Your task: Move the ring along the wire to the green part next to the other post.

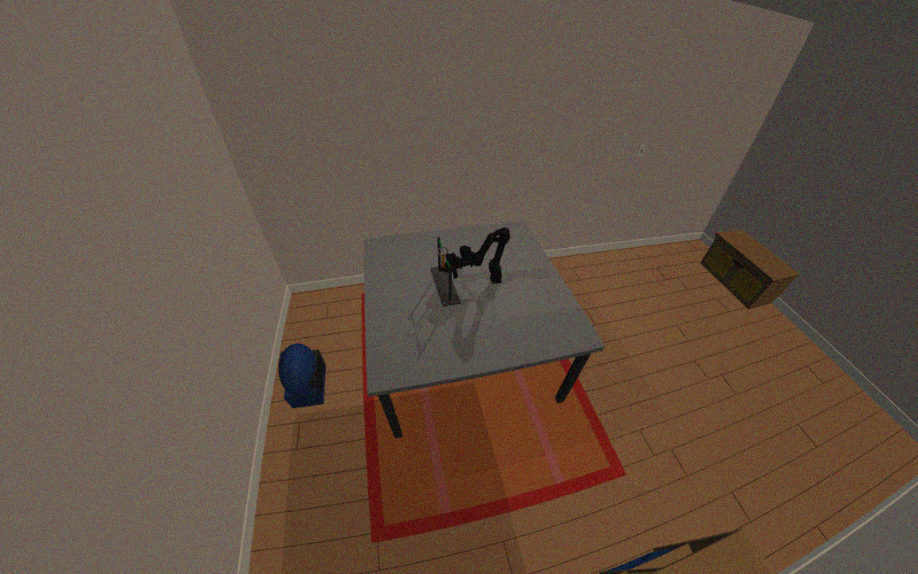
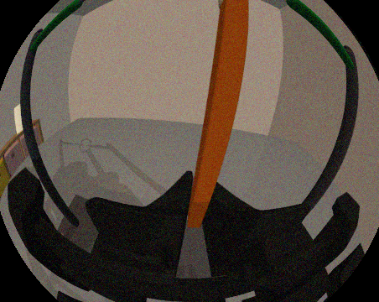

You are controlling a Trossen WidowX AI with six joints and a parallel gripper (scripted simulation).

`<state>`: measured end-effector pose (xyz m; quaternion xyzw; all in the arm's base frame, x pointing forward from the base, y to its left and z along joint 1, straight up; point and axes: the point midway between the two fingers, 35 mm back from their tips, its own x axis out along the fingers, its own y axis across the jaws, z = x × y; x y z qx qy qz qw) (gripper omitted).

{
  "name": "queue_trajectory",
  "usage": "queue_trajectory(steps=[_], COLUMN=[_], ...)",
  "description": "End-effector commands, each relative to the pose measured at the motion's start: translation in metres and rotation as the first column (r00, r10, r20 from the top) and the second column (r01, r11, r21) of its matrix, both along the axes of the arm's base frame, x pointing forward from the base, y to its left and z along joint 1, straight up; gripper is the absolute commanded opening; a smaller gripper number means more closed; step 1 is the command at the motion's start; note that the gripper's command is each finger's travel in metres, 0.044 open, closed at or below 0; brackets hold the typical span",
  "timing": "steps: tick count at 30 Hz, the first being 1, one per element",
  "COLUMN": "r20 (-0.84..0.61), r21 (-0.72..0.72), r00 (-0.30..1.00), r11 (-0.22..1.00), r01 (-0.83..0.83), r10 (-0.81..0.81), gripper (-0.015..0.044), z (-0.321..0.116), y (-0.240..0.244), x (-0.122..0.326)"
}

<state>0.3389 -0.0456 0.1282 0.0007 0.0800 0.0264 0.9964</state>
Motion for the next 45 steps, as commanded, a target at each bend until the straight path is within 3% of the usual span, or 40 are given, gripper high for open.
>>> queue_trajectory(steps=[1, 45], r20=[-0.007, -0.012], r21=[0.008, -0.027], r00=[1.000, 0.999], r11=[1.000, 0.999], r01=[0.006, -0.035], r10=[-0.006, 0.035], gripper=[-0.0150, -0.0150], z=[-0.002, -0.002], y=[0.005, 0.043], x=[-0.002, -0.004])
